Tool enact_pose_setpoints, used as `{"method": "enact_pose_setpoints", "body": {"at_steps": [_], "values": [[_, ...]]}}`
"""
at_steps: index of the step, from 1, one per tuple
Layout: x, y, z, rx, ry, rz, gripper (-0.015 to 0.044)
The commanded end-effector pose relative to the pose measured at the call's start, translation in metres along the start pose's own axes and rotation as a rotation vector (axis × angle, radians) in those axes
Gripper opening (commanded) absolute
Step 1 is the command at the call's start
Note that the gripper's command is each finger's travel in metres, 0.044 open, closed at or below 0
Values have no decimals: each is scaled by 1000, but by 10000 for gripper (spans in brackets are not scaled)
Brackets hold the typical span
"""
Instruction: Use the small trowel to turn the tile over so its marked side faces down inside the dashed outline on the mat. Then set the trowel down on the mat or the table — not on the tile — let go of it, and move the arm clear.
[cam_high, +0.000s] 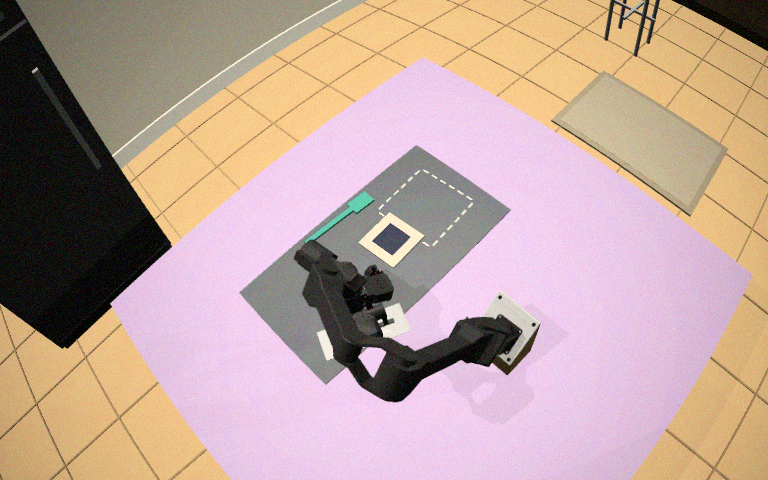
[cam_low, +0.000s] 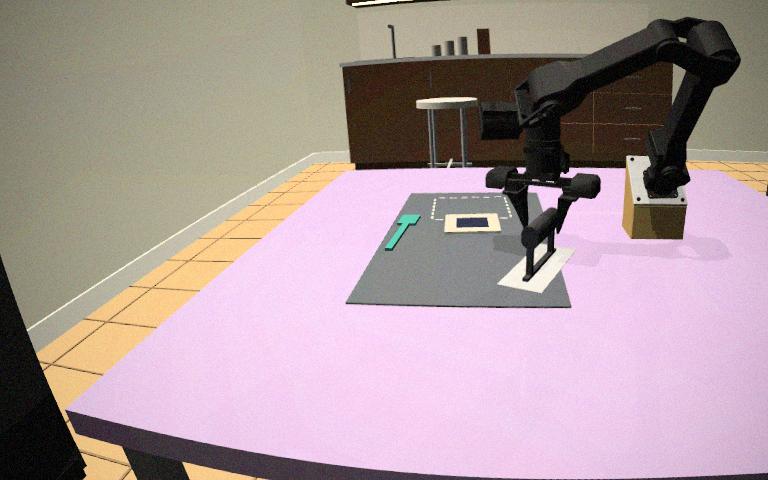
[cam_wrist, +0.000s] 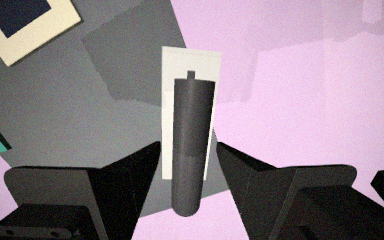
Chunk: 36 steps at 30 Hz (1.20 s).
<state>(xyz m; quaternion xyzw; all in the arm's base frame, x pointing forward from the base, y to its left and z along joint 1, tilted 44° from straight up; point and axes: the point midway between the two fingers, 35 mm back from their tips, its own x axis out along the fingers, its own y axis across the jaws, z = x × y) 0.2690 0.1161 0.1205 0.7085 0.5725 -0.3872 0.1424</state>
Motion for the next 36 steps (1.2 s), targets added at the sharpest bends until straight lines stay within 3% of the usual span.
{"method": "enact_pose_setpoints", "body": {"at_steps": [1,4,8,17,36], "values": [[0,0,0,-6,-2,1,270],[-2,1,0,-6,-2,2,270],[-42,1,1,-6,-4,2,270],[-56,1,1,0,-5,3,300],[-43,-8,6,-500,-166,70,300]]}}
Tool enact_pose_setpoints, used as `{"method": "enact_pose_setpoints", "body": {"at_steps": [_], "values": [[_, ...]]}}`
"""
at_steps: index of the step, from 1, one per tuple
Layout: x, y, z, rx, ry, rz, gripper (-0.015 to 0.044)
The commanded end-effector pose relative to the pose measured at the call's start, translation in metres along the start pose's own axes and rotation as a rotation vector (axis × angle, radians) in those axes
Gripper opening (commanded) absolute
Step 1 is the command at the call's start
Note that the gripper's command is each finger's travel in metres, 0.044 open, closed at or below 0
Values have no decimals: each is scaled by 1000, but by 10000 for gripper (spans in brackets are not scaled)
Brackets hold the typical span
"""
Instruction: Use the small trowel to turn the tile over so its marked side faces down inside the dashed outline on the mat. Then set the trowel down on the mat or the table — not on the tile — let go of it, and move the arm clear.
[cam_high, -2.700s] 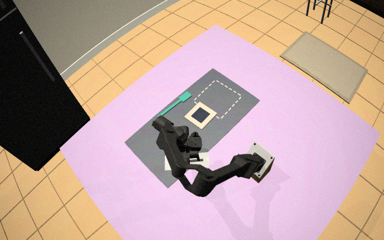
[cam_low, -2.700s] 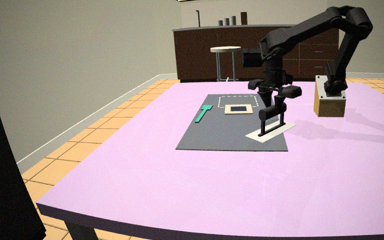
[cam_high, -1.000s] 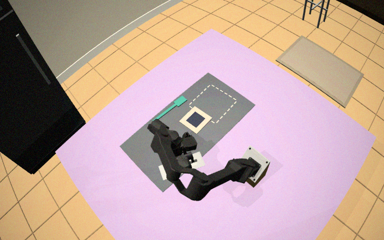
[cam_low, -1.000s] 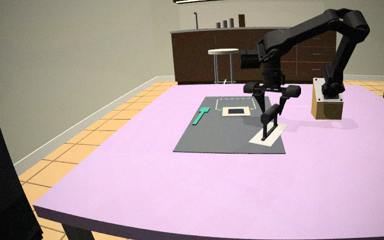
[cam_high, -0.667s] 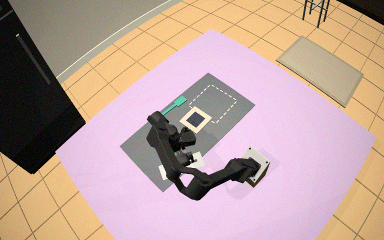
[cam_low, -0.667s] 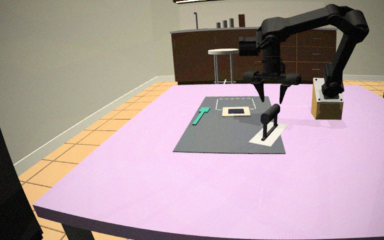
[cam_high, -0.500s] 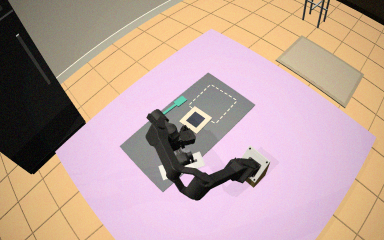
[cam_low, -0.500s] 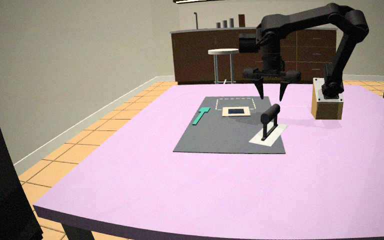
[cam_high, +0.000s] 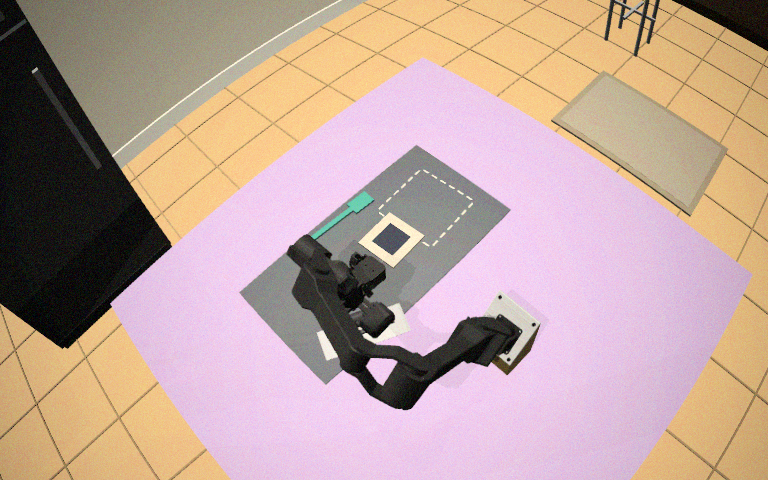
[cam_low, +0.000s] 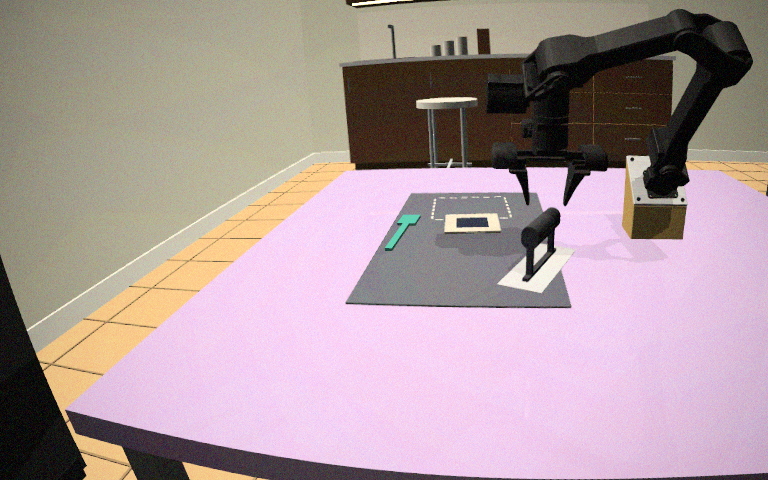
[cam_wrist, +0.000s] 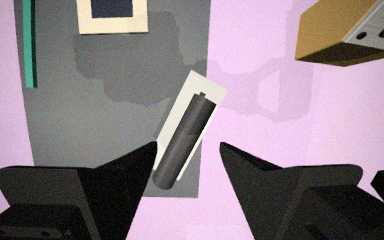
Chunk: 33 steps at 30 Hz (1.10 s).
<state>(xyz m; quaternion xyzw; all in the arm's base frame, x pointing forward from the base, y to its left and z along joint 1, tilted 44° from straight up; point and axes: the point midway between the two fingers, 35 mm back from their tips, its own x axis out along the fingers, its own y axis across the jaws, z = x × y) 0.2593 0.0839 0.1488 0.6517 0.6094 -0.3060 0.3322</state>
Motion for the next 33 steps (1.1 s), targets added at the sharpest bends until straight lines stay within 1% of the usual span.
{"method": "enact_pose_setpoints", "body": {"at_steps": [1,22,33], "values": [[1,-3,-1,-122,-41,20,300],[9,-11,-1,-797,-282,75,300],[12,-10,-23,-1148,-381,147,300]]}}
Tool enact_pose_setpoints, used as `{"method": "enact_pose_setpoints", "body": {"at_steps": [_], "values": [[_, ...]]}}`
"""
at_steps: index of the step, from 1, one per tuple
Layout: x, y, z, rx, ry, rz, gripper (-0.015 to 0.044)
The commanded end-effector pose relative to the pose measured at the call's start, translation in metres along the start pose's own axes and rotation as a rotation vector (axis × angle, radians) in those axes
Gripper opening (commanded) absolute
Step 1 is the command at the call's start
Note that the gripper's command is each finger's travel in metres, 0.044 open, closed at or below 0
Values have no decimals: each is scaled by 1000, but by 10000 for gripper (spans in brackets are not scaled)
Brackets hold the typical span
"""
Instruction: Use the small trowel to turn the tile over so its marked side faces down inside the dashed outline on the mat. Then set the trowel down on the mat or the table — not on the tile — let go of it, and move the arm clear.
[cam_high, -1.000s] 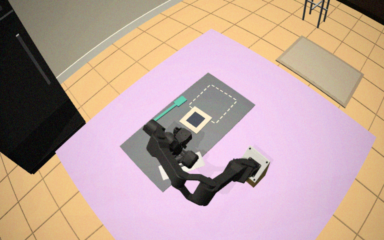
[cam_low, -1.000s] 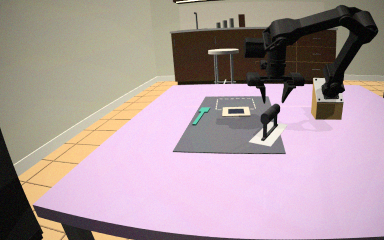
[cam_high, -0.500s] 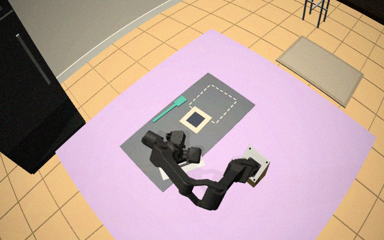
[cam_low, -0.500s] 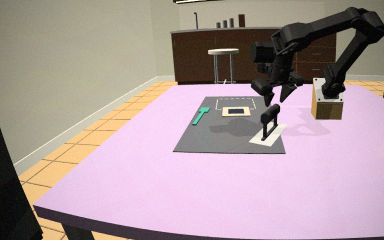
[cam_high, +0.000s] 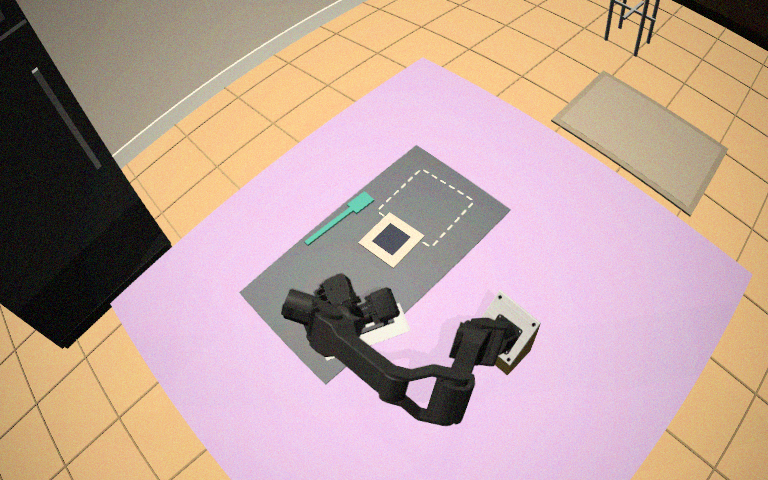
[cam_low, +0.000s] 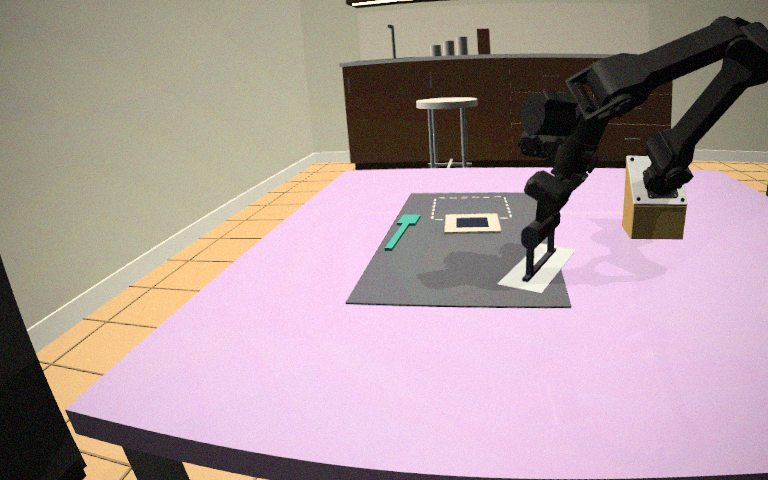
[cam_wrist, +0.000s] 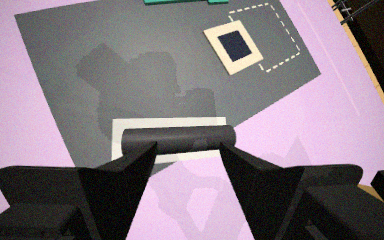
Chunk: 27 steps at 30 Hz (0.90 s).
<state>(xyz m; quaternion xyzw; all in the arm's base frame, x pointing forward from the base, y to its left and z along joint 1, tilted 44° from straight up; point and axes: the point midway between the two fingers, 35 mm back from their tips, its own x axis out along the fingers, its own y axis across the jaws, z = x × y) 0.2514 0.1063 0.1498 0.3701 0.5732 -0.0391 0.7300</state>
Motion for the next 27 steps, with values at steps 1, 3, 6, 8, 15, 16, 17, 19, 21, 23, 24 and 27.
{"method": "enact_pose_setpoints", "body": {"at_steps": [1,3,6,8,15,16,17,19,21,23,24,27], "values": [[-1,2,-4,-113,-42,11,300],[0,0,-5,-172,-63,5,300],[1,-2,-7,-260,-94,-5,300],[1,-3,-9,-318,-115,-12,300],[4,-7,-14,-543,-182,-37,300],[4,-7,-15,-576,-192,-42,300],[4,-8,-15,-608,-202,-46,300],[5,-9,-17,-672,-221,-55,300],[5,-10,-18,-735,-241,-65,300],[6,-11,-19,-798,-261,-75,300],[6,-11,-20,-830,-270,-80,300],[6,-13,-22,-923,-300,-97,300]]}}
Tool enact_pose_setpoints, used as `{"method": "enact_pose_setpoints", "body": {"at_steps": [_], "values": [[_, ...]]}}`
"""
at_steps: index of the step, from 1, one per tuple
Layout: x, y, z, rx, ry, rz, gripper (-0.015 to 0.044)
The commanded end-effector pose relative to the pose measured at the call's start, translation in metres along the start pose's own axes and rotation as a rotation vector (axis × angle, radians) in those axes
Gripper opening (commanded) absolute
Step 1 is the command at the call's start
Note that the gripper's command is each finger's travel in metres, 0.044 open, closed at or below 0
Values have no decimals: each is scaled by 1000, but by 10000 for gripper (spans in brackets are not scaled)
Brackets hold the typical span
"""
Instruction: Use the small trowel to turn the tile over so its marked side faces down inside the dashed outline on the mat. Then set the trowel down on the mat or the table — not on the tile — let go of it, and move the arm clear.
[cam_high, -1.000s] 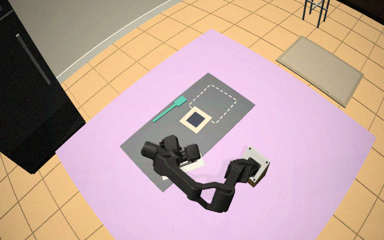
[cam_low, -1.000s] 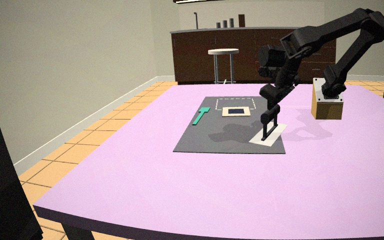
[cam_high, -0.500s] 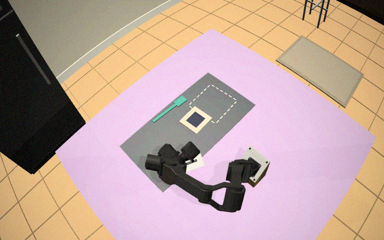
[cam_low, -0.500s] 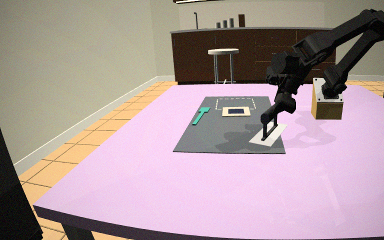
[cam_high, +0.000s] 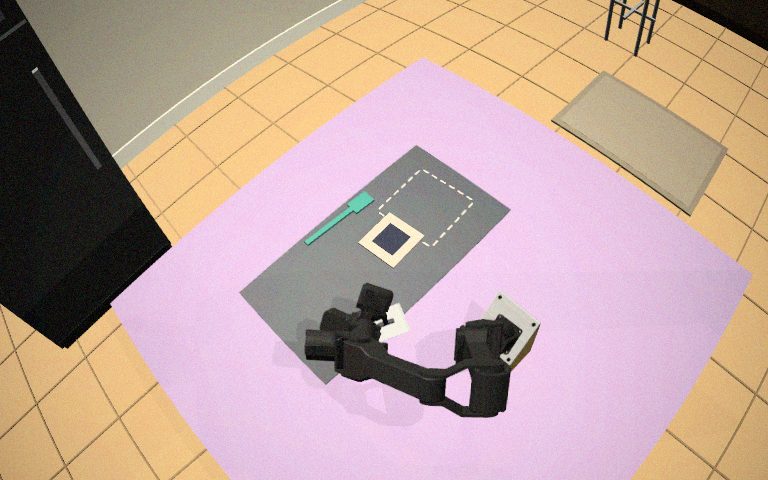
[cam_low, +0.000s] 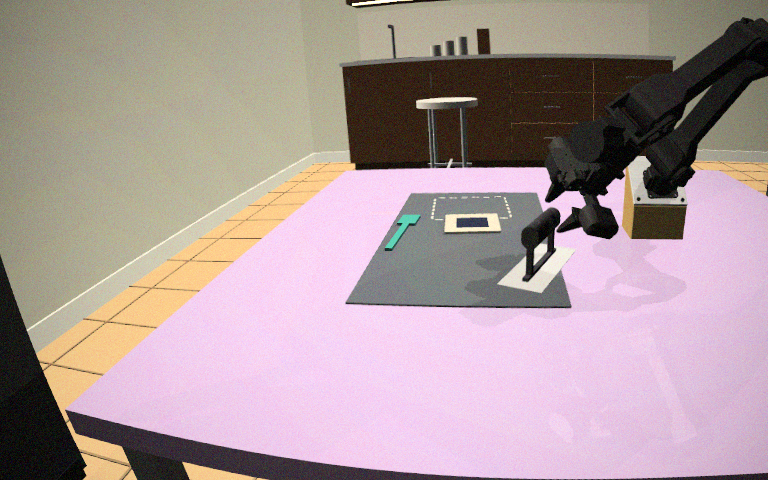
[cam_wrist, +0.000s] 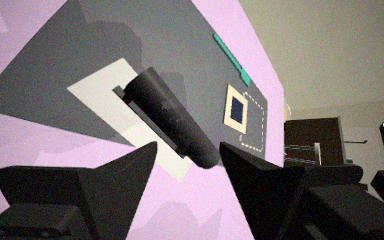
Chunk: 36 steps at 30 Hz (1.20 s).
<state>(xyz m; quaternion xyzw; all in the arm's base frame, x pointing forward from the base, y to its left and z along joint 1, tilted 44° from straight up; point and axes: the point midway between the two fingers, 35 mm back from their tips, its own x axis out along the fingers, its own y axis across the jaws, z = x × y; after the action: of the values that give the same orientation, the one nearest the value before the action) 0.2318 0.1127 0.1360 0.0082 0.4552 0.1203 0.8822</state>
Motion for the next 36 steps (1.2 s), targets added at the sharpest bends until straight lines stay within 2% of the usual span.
{"method": "enact_pose_setpoints", "body": {"at_steps": [1,16,36], "values": [[-2,0,-2,-112,-41,-20,300],[-3,2,-12,-540,-157,-118,300],[20,2,-7,-581,-169,-112,300]]}}
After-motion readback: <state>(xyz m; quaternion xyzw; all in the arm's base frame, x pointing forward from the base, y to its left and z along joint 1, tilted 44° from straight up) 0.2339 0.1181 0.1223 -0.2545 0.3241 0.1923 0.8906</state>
